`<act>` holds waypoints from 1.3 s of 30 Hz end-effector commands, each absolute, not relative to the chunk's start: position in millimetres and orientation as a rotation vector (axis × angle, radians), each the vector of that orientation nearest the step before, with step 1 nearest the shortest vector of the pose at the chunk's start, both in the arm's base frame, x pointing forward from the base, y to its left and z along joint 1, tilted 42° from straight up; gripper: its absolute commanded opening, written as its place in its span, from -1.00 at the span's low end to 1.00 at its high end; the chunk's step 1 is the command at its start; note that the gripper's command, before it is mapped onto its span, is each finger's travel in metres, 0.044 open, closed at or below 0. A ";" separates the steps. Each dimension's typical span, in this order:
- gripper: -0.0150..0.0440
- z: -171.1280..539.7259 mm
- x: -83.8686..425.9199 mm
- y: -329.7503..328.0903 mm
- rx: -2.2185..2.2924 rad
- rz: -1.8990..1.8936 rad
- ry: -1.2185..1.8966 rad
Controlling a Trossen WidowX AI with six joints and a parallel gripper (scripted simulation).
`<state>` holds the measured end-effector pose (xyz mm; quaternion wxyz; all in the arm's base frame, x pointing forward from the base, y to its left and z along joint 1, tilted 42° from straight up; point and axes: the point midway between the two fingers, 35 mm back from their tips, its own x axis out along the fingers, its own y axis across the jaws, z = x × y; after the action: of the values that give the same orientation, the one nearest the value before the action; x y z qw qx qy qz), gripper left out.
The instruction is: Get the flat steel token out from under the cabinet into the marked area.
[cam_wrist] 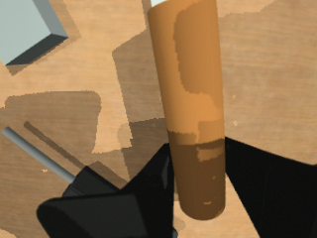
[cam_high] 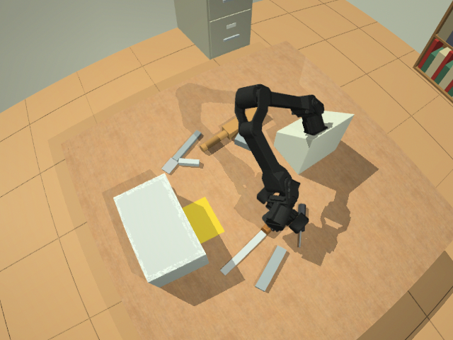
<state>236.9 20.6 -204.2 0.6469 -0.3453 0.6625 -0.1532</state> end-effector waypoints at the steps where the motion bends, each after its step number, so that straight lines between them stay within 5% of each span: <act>1: -0.49 -204.2 237.4 21.4 -0.819 -0.317 1.515; 39: -0.49 -201.4 238.8 18.5 -1.037 -0.106 1.580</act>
<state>236.9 20.0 -203.8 0.5875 -0.4383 0.6782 -0.0520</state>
